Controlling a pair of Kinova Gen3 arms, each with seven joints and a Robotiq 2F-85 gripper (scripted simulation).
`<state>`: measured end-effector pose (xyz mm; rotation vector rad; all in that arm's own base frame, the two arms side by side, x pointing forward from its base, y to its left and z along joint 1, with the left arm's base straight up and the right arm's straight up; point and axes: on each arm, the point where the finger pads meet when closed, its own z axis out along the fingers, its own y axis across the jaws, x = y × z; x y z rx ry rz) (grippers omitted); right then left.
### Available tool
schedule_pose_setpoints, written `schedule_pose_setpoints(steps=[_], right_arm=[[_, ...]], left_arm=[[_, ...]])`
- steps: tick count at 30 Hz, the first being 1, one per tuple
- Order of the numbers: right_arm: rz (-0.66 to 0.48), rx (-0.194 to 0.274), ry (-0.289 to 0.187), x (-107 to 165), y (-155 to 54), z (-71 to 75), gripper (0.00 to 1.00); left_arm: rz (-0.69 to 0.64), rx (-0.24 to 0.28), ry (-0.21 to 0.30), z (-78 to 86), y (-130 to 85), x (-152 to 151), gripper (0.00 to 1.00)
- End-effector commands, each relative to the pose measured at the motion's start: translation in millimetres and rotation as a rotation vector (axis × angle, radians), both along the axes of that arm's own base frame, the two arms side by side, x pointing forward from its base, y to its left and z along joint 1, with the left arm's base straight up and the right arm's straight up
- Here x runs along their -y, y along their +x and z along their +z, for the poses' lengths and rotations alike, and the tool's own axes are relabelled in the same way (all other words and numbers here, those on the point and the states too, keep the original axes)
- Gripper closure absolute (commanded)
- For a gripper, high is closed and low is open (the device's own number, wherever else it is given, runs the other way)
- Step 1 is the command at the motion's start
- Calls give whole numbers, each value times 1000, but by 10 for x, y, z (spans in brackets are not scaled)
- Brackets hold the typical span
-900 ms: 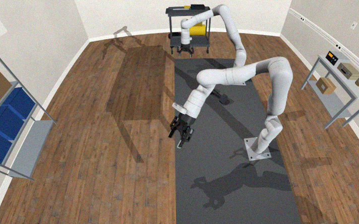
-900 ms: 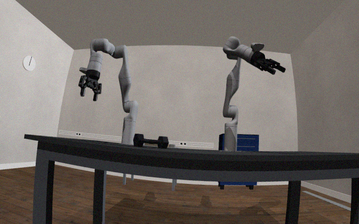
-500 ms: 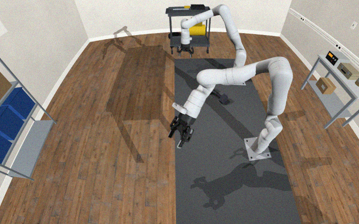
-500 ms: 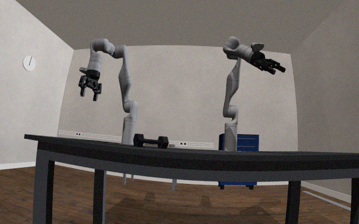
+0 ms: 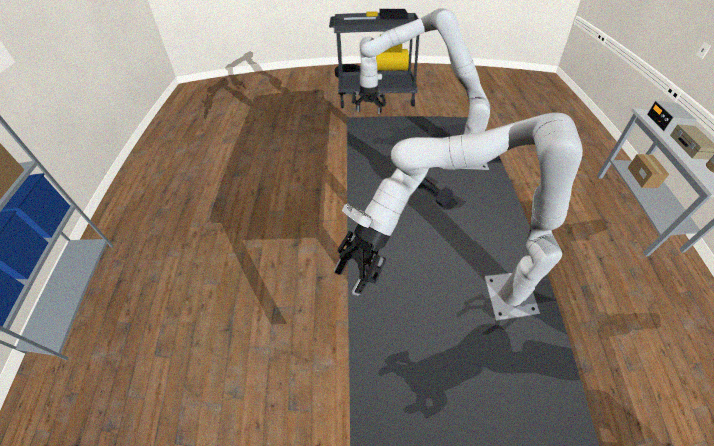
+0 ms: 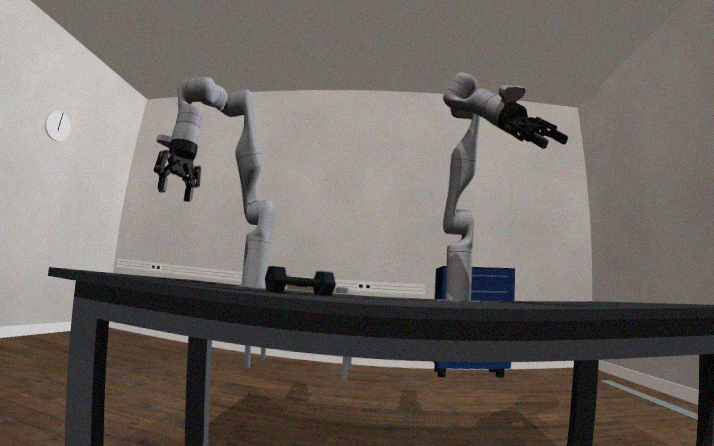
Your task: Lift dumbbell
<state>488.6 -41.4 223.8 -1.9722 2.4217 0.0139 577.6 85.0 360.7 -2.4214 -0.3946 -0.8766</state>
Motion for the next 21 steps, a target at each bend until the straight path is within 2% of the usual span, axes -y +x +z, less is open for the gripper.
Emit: schedule_pose_setpoints(steps=[1,5,7,10,16,21], right_arm=[[-34,1,0,82,-9,4,2],[-112,-1,-1,269,-44,-5,2],[-112,-1,-1,269,-44,-5,2],[-196,-2,-1,469,-89,-15,2],[-432,-7,-2,1016,-259,-41,2],[-692,-12,-3,1584,-515,-68,2]], left_arm=[[0,2,0,11,2,0,2],[0,2,0,11,2,0,2],[0,2,0,11,2,0,2],[0,2,0,11,2,0,2],[0,2,0,11,2,0,2],[0,2,0,11,2,0,2]])
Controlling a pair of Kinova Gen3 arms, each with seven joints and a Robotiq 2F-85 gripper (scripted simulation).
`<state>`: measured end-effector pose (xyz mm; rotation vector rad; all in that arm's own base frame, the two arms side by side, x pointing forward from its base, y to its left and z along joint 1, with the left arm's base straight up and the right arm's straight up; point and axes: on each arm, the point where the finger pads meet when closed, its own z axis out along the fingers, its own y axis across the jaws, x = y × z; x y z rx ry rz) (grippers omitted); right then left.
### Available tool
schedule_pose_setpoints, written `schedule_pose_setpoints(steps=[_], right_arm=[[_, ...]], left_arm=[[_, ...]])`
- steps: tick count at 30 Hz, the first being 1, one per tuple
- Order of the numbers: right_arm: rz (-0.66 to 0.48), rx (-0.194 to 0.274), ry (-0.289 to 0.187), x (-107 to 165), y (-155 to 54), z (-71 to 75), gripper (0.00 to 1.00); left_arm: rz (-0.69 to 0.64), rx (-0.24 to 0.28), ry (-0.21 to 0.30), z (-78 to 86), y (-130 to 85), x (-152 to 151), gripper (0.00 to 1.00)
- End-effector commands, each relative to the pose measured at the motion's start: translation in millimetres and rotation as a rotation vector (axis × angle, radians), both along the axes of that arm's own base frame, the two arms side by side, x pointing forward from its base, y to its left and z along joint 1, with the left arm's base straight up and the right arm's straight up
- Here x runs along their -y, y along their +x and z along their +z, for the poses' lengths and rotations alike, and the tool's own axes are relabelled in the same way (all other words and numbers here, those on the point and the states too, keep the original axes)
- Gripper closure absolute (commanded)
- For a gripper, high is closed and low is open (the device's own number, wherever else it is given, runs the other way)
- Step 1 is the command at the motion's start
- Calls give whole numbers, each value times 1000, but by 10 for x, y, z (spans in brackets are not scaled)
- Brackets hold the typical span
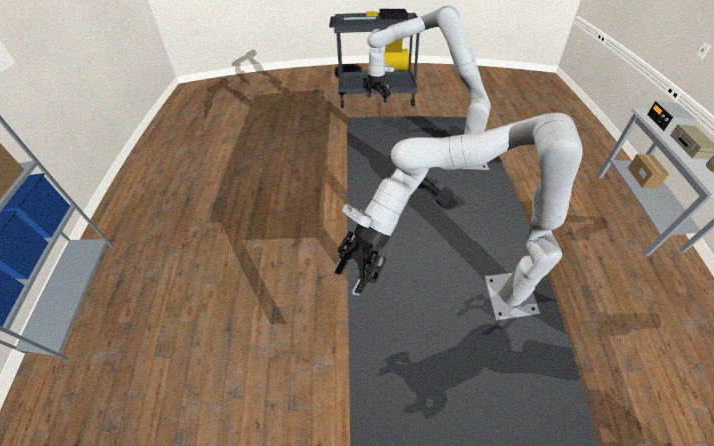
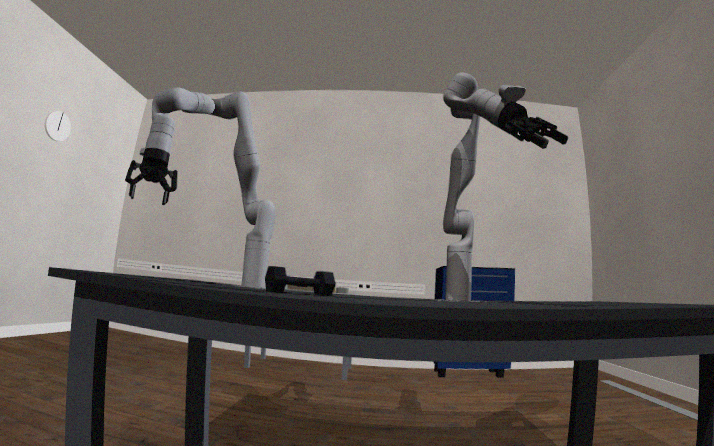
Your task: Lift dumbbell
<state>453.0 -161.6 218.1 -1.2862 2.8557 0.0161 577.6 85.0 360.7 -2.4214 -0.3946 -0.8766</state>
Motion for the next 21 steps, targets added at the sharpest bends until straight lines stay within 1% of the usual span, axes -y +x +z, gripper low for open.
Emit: schedule_pose_setpoints(steps=[1,3,7,12,18,20,21], right_arm=[[-229,-1,-2,502,-226,-17,2],[-229,-1,-2,502,-226,-17,2],[-473,-5,-3,989,-543,-40,2],[-634,-7,-3,1286,-783,-55,2],[-866,-10,-3,1676,-1166,-76,2],[-866,-10,-3,1676,-1166,-76,2],[-934,-11,-4,1780,-1285,-81,2]], left_arm=[[0,2,0,11,1,0,2],[0,2,0,11,1,0,2],[0,2,0,11,1,0,2],[0,2,0,11,1,0,2],[0,2,0,11,1,0,2],[0,2,0,11,1,0,2],[0,2,0,11,1,0,2]])
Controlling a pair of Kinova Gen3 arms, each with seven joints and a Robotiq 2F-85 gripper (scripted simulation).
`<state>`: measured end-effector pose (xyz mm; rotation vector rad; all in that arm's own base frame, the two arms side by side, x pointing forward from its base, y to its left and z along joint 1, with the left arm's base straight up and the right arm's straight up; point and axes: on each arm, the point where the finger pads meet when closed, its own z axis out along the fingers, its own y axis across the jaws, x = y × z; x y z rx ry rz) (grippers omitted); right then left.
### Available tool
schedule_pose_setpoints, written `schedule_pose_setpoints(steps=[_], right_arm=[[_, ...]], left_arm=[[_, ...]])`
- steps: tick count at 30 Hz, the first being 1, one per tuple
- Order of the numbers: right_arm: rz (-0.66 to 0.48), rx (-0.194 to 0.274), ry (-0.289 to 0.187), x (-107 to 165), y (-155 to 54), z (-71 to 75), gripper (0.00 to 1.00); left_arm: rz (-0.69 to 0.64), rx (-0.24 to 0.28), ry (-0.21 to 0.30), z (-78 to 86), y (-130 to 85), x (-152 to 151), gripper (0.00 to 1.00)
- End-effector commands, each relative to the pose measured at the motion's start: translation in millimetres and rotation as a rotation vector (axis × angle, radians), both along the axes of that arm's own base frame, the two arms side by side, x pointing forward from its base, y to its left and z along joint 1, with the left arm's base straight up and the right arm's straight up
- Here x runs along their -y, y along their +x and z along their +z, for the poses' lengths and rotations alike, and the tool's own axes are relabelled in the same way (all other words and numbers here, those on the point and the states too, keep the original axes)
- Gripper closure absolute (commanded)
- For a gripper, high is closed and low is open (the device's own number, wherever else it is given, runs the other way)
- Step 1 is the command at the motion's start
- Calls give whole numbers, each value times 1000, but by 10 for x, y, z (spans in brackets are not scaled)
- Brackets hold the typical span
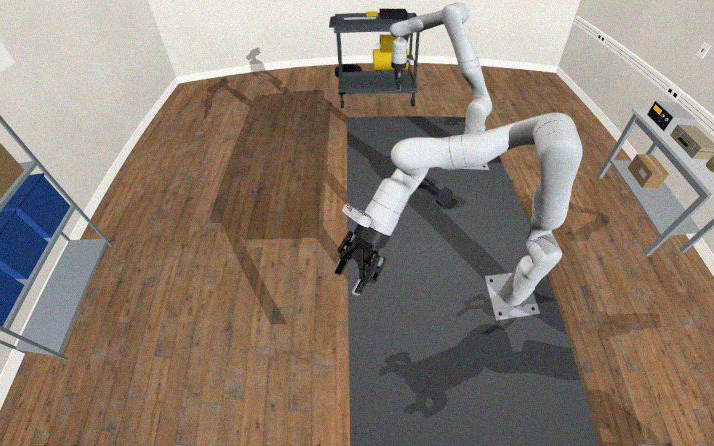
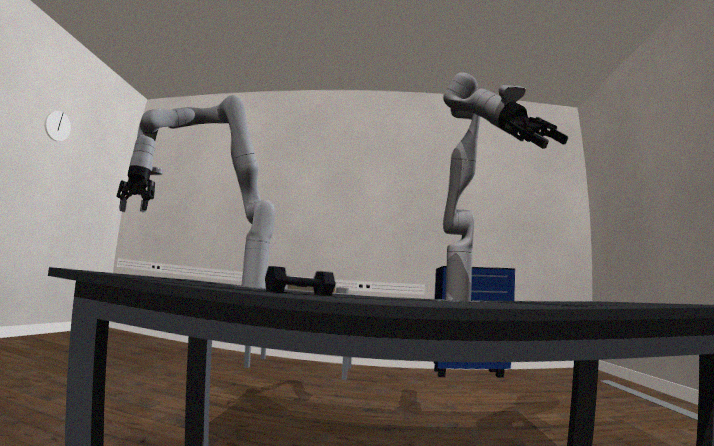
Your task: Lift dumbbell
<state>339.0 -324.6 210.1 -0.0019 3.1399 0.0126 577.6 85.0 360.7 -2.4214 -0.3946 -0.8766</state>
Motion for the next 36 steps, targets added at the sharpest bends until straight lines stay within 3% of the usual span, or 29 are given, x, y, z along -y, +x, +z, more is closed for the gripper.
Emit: schedule_pose_setpoints(steps=[1,14,16,18,29,31,33,36], right_arm=[[-152,0,-2,244,-261,-7,2],[-624,-4,-3,819,-1190,-43,2],[-624,-4,-3,819,-1190,-43,2],[-745,-5,-3,929,-1445,-52,2],[-1116,-7,-4,1166,-2258,-77,2],[-1181,-7,-4,1192,-2403,-81,2],[-1181,-7,-4,1192,-2403,-81,2],[-1292,-7,-5,1225,-2651,-87,2]], left_arm=[[0,2,0,11,1,0,2],[0,2,0,11,1,0,2],[0,2,0,11,1,0,2],[0,2,0,11,1,0,2],[0,2,0,11,1,0,2],[0,2,0,11,1,0,2],[0,2,0,11,1,0,2],[0,2,0,11,1,0,2]])
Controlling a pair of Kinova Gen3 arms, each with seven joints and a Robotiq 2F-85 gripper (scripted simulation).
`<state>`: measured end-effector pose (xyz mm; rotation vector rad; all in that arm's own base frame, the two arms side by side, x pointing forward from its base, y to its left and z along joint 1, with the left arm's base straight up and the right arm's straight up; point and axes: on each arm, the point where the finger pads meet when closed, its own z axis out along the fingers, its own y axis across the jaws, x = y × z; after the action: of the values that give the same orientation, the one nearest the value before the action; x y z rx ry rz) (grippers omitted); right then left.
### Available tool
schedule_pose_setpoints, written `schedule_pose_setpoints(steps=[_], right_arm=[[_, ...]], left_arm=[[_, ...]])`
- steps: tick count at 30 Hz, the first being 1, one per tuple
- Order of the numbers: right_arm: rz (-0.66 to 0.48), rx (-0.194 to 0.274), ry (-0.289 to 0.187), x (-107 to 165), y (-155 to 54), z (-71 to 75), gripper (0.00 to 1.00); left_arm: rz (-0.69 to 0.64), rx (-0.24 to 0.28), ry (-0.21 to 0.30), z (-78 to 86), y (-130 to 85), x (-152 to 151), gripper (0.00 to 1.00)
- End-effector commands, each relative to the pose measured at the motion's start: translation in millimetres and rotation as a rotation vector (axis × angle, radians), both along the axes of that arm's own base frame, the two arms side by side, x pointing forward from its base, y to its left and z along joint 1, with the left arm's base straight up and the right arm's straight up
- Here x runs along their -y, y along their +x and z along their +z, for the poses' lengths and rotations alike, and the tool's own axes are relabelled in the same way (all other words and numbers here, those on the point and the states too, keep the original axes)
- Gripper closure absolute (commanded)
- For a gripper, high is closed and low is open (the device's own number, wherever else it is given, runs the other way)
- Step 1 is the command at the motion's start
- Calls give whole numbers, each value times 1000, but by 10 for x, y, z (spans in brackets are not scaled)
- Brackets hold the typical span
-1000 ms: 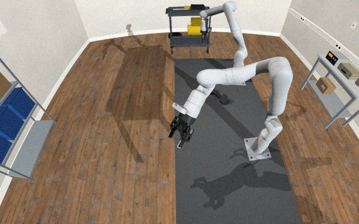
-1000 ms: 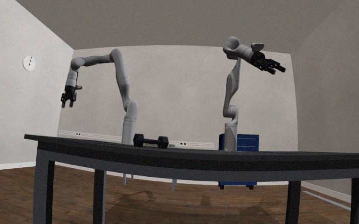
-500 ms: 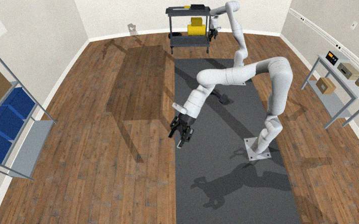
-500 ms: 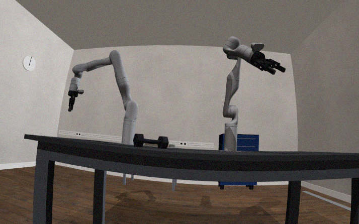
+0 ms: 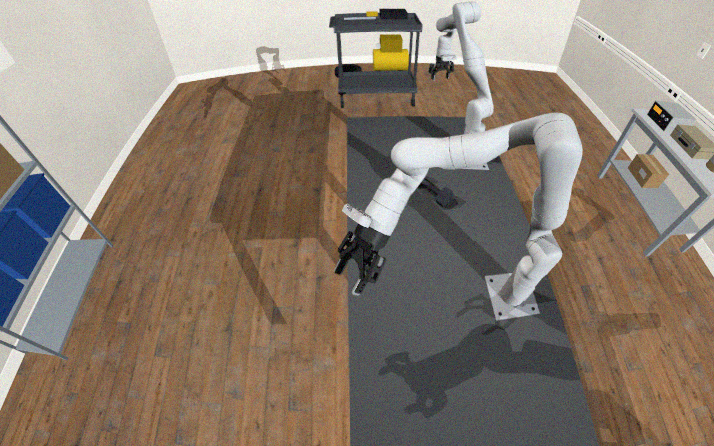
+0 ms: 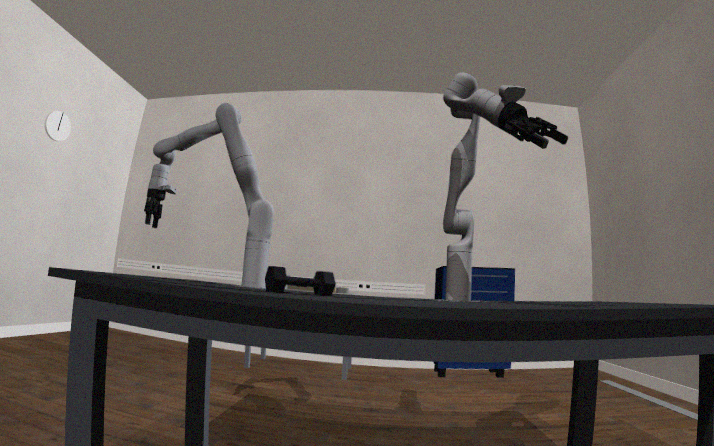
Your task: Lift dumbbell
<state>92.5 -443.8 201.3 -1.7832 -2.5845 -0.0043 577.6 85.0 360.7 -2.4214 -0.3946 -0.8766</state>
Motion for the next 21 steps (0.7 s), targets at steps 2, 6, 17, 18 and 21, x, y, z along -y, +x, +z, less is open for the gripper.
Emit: schedule_pose_setpoints(steps=[2,6,17,18,21], right_arm=[[-144,0,-2,45,-323,-3,2],[-235,0,-3,56,-528,-8,2],[-313,-1,-3,57,-703,-12,2],[-314,-1,-3,57,-706,-13,2],[-315,-1,-3,57,-707,-13,2]], left_arm=[[0,2,0,11,1,0,2],[0,2,0,11,1,0,2],[0,2,0,11,1,0,2],[0,2,0,11,1,0,2],[0,2,0,11,1,0,2]])
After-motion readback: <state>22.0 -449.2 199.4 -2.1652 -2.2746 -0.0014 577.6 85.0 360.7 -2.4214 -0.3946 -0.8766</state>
